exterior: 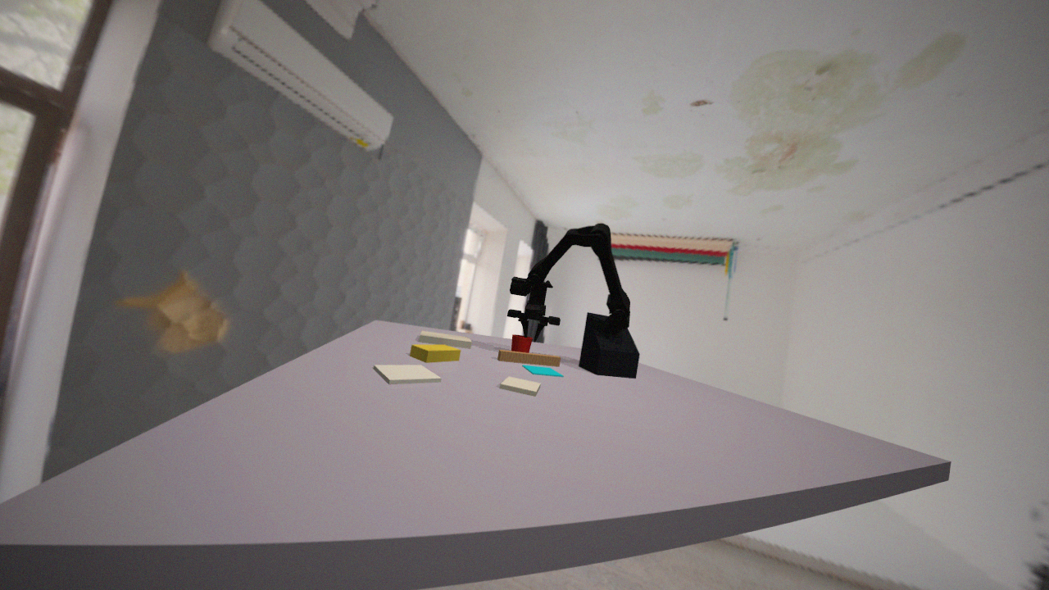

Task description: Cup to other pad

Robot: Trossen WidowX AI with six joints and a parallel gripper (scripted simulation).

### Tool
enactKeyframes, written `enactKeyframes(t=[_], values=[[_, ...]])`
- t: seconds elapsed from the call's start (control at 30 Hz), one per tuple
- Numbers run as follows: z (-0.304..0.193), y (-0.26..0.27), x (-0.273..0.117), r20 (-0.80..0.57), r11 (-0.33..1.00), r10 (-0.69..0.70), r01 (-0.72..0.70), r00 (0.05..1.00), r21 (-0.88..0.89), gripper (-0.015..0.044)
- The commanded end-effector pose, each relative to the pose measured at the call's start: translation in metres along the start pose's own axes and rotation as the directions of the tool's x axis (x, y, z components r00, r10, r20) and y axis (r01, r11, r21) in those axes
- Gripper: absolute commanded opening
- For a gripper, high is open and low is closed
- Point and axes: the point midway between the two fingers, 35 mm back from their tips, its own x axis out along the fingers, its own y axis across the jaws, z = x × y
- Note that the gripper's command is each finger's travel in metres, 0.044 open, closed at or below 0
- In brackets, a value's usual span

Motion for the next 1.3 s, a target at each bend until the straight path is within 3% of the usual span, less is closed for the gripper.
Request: enactKeyframes(t=[0.0, 0.63, 0.7, 1.27], values=[[0.0, 0.001, 0.008, 0.007, 1.0, 0.002, -0.002, 1.0, 0.007, 0.0148], [0.001, 0.003, 0.03, 0.01, 1.0, 0.004, -0.004, 1.0, 0.006, 0.0148], [0.0, 0.003, 0.028, 0.003, 1.0, 0.005, -0.005, 1.0, 0.002, 0.0095], [0.0, 0.003, 0.028, 0.003, 1.0, 0.005, -0.005, 1.0, 0.002, 0.0]])
